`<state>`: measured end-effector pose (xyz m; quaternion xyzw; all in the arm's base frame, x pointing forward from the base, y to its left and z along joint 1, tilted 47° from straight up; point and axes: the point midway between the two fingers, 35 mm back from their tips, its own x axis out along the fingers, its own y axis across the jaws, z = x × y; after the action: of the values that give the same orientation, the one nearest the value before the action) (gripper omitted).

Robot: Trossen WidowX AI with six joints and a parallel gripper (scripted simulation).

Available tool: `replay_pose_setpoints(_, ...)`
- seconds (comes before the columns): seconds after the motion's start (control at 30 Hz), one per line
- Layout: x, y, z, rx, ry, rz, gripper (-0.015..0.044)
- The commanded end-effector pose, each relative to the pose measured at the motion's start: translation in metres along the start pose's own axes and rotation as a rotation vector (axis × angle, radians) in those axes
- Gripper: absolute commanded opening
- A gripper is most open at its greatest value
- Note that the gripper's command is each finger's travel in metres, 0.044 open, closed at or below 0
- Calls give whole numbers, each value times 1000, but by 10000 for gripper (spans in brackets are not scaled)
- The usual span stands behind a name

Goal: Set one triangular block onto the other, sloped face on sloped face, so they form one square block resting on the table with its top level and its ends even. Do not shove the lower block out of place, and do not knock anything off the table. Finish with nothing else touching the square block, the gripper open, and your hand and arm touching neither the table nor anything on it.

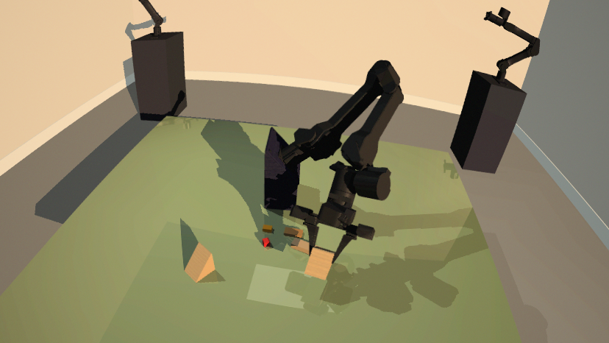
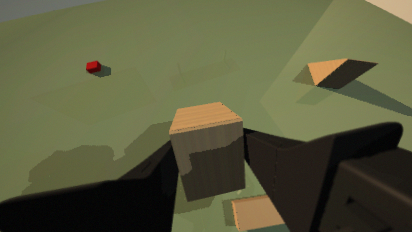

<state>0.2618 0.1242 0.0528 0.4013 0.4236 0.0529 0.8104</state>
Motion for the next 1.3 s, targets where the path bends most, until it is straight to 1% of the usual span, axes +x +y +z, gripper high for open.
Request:
replay_pose_setpoints(0.0, -18, 3, 15, -4, -8, 14, 0)
replay_pose_setpoints(0.13, -32, 2, 23, -4, -11, 18, 0)
replay_pose_setpoints(0.57, -30, -1, 22, 1, 6, 3, 0)
replay_pose_setpoints(0.93, -22, -6, 22, 25, 218, -100, 0)
replay_pose_setpoints(1.27, -20, -8, 24, 86, 413, -151, 0)
